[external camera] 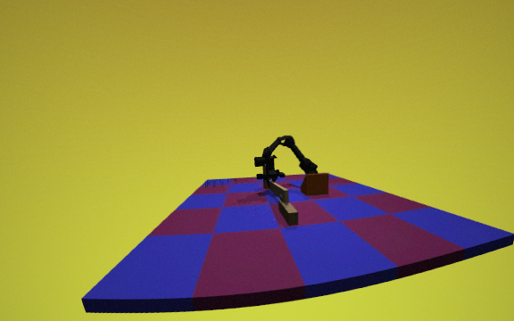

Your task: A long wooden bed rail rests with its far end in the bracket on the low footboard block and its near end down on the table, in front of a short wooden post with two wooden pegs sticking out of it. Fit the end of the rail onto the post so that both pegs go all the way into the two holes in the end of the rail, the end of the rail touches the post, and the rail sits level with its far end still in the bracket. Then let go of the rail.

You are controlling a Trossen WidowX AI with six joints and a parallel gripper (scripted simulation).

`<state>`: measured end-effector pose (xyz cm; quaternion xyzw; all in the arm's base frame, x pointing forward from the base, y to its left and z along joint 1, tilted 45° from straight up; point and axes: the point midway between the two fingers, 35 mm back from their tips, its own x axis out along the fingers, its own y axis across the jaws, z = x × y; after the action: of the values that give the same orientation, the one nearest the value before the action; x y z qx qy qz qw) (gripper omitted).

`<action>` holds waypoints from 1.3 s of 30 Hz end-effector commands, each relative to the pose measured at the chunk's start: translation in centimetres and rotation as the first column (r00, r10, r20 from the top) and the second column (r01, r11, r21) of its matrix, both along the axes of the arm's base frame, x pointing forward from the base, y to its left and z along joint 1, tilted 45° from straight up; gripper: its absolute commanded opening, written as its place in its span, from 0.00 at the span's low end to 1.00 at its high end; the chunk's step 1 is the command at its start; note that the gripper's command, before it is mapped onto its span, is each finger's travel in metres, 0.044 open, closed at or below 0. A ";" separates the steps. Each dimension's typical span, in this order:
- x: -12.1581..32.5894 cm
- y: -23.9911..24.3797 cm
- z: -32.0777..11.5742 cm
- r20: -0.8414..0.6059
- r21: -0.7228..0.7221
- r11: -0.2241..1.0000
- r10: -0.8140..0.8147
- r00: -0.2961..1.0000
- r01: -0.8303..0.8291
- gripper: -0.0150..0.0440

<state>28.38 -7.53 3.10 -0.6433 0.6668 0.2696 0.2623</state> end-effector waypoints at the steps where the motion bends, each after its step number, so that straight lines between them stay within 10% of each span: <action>1: 0.5 0.6 0.4 0.012 0.010 1.000 0.009 1.000 -0.009 0.25; 39: 0.5 2.0 1.7 0.012 0.010 1.000 0.009 1.000 -0.009 0.25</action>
<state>28.53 -6.19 4.46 -0.6440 0.6670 0.2687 0.2609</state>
